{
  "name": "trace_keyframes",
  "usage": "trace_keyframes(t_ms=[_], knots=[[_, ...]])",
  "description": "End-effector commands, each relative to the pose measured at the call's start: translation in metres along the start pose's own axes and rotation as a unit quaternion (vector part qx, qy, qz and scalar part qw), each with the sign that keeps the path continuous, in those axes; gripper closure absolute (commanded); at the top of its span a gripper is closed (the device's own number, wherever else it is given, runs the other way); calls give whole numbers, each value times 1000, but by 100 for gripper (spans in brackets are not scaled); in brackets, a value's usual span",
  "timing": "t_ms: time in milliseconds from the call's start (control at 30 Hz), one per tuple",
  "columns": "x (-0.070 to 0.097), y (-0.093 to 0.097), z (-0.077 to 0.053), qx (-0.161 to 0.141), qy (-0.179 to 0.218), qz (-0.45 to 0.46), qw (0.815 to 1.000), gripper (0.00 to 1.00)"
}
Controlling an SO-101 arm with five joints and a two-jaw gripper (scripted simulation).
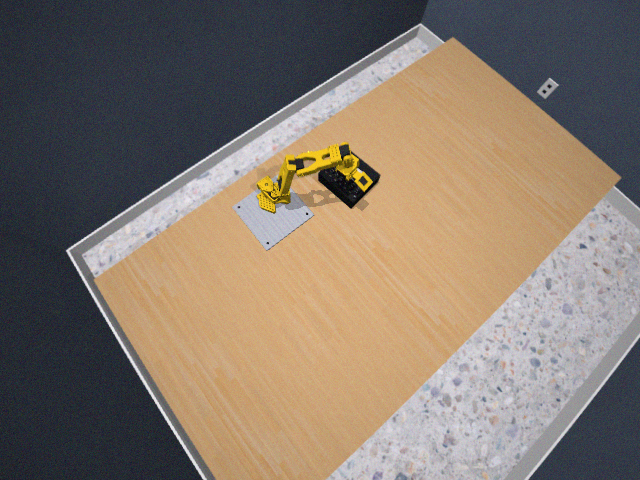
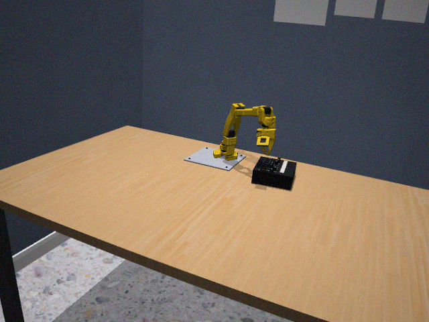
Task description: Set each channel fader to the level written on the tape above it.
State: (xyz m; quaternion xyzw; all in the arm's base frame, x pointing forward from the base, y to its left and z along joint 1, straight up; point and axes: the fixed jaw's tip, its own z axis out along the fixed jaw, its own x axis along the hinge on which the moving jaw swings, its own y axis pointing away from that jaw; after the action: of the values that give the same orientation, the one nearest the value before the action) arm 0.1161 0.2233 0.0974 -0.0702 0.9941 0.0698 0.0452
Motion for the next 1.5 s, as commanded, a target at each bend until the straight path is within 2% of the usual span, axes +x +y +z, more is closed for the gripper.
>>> trace_keyframes(t_ms=[0, 900, 1467], knots=[[1, -4, -3, 2, 1, -2, 1000, 100], [4, -8, 0, 11, 8, -1, 1000, 100], [13, -20, -8, 16, 12, -1, 1000, 100]])
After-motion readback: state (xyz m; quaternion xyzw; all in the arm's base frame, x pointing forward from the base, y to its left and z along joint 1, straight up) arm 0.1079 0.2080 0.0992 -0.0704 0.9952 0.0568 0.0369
